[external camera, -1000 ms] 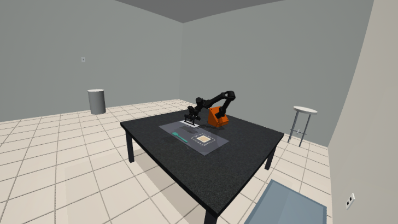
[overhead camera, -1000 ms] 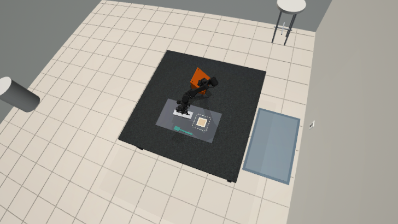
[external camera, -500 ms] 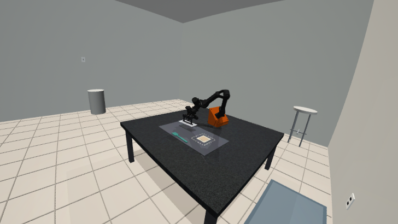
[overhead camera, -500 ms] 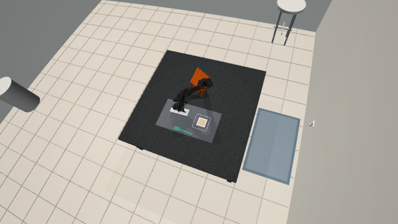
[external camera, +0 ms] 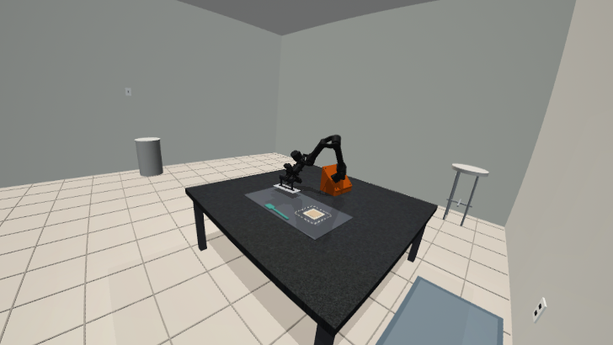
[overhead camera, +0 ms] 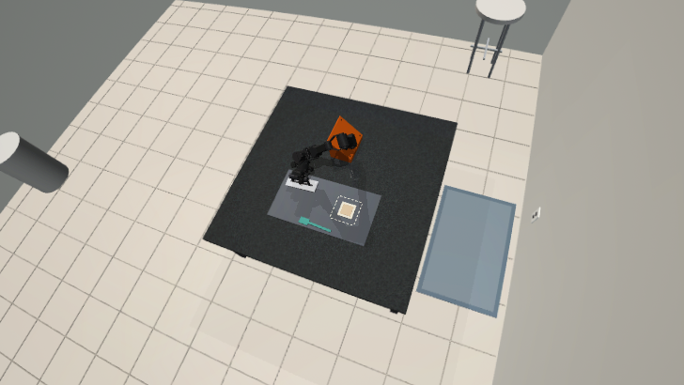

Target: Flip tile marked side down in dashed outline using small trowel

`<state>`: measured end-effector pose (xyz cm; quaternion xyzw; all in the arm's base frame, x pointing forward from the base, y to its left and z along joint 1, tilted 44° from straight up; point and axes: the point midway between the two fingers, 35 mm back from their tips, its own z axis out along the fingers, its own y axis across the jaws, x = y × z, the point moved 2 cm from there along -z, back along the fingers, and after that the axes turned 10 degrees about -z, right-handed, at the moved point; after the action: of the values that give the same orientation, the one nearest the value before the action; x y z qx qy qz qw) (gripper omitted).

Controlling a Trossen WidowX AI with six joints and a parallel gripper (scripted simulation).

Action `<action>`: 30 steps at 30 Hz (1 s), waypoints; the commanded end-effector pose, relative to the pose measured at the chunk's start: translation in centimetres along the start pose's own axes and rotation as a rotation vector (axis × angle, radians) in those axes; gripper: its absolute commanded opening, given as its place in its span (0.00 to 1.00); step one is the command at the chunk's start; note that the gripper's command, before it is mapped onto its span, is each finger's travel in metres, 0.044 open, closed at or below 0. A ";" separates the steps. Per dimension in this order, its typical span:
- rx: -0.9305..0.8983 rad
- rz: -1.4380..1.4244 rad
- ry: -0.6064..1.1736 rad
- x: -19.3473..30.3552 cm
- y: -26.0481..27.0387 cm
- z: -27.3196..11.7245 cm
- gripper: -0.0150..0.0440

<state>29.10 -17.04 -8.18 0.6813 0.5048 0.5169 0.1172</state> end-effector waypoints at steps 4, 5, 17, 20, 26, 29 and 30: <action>-0.031 -0.023 0.002 -1.6 -1.2 -0.8 0.25; -0.031 -0.023 0.002 -1.6 -1.2 -0.8 0.25; -0.028 -0.023 0.001 -1.6 -1.8 -0.1 0.25; -0.027 -0.024 0.000 -1.6 -2.2 0.2 0.25; -0.025 -0.024 -0.001 -1.5 -2.8 0.9 0.25; -0.024 -0.024 -0.001 -1.5 -3.2 1.2 0.25; -0.024 -0.024 -0.001 -1.4 -3.3 1.3 0.25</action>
<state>28.30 -16.22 -11.59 0.6732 0.5076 0.5229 0.1255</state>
